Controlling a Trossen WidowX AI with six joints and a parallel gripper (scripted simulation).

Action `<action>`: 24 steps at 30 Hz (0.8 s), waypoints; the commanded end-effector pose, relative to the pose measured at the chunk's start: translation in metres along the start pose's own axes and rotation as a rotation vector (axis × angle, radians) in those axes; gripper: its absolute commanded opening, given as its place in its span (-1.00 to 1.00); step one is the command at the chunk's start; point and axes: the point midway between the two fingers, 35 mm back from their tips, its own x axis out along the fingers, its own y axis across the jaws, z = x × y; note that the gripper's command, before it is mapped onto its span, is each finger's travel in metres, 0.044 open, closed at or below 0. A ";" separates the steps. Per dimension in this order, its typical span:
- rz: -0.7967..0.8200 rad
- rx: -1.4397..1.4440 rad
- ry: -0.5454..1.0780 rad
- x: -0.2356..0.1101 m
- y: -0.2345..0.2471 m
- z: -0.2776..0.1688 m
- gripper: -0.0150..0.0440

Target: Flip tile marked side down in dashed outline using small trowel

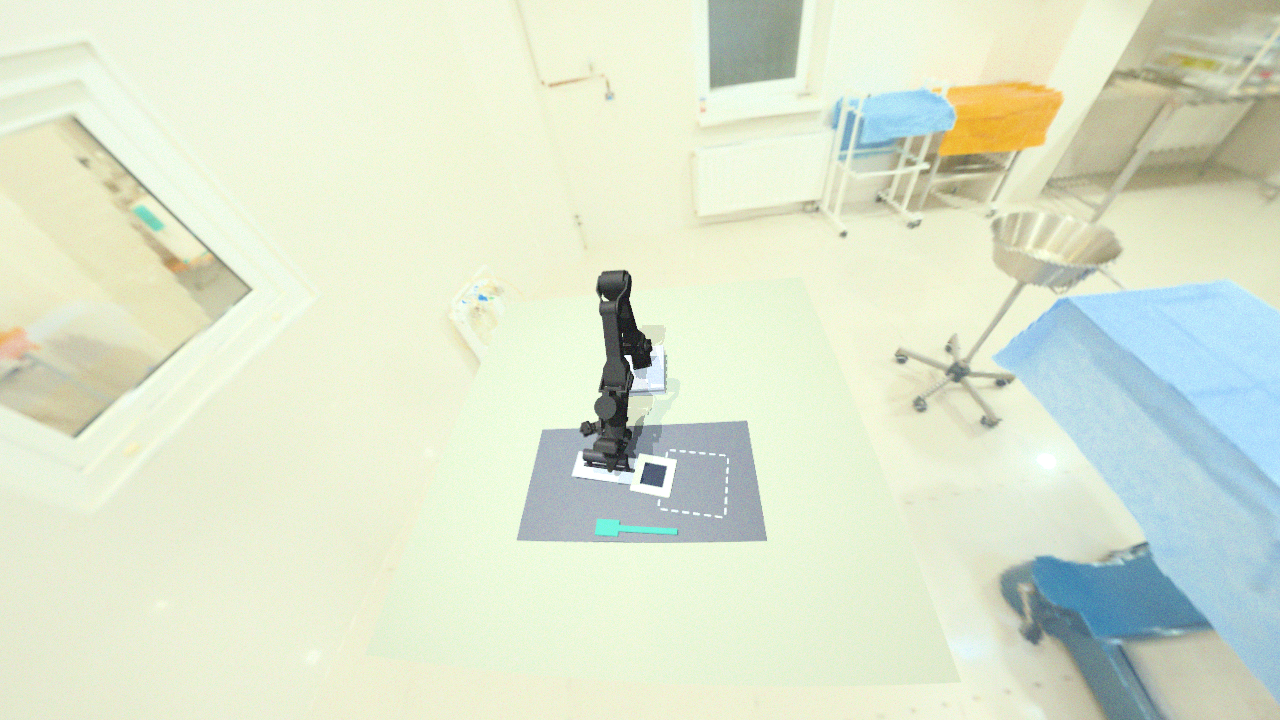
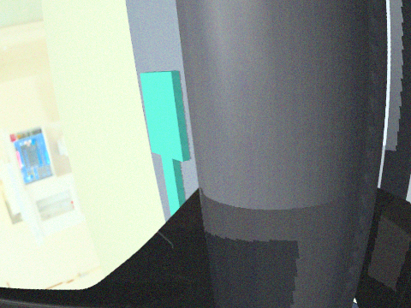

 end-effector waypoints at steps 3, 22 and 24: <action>0.021 0.051 0.045 -0.013 0.019 -0.001 -0.49; 0.021 0.056 0.049 -0.039 0.049 -0.035 -0.49; 0.021 0.056 0.050 -0.040 0.051 -0.042 -0.49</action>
